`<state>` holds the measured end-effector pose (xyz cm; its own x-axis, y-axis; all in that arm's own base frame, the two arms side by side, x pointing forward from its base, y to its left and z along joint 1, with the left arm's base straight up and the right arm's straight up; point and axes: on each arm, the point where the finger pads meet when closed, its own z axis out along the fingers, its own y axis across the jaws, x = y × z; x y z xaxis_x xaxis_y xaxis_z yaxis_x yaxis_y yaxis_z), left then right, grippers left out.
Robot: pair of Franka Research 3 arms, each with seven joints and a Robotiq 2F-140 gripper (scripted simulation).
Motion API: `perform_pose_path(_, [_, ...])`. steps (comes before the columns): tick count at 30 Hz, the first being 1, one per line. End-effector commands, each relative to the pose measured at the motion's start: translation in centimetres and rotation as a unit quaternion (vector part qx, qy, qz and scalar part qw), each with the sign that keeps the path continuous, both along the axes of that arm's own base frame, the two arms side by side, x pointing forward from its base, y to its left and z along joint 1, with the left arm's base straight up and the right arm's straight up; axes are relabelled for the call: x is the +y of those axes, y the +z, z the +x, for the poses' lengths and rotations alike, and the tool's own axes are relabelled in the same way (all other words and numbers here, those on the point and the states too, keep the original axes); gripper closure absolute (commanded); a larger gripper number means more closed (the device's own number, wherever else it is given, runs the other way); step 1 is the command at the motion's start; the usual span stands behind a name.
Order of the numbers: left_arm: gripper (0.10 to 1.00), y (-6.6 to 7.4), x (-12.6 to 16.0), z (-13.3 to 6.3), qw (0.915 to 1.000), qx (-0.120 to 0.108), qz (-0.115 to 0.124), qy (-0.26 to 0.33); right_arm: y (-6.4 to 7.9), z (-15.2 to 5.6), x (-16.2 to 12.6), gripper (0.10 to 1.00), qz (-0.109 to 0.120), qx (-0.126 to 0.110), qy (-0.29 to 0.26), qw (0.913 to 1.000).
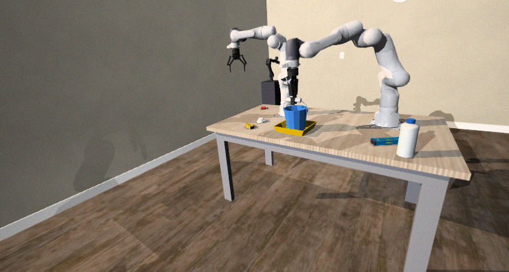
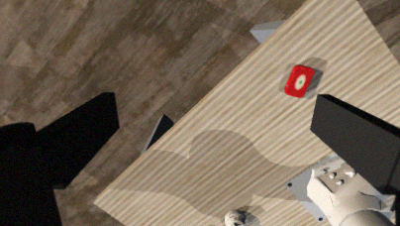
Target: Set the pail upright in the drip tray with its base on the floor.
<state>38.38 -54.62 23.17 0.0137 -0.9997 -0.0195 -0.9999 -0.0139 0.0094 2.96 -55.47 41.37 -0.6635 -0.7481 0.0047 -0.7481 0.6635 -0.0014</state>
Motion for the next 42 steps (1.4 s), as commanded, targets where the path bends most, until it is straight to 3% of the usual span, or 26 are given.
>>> perform_pose_path(1, [0.999,0.93,-0.56,0.10,0.9999,-0.005,-0.010,0.002,-0.07,0.00,0.09,0.098,0.002,-0.001,-0.003,1.0000])
perform_pose_path(32, [0.999,0.93,-0.56,0.10,0.9999,-0.005,-0.010,0.002,-0.07,0.00,0.09,0.098,0.002,-0.001,-0.003,1.0000])
perform_pose_path(33, [0.098,0.93,-0.56,0.10,0.9999,-0.005,-0.010,0.002,-0.07,0.00,0.09,0.098,0.002,-0.001,-0.003,1.0000])
perform_pose_path(42, [0.098,0.93,-0.56,0.10,0.9999,-0.005,-0.010,0.002,-0.07,0.00,0.09,0.098,0.002,-0.001,-0.003,1.0000])
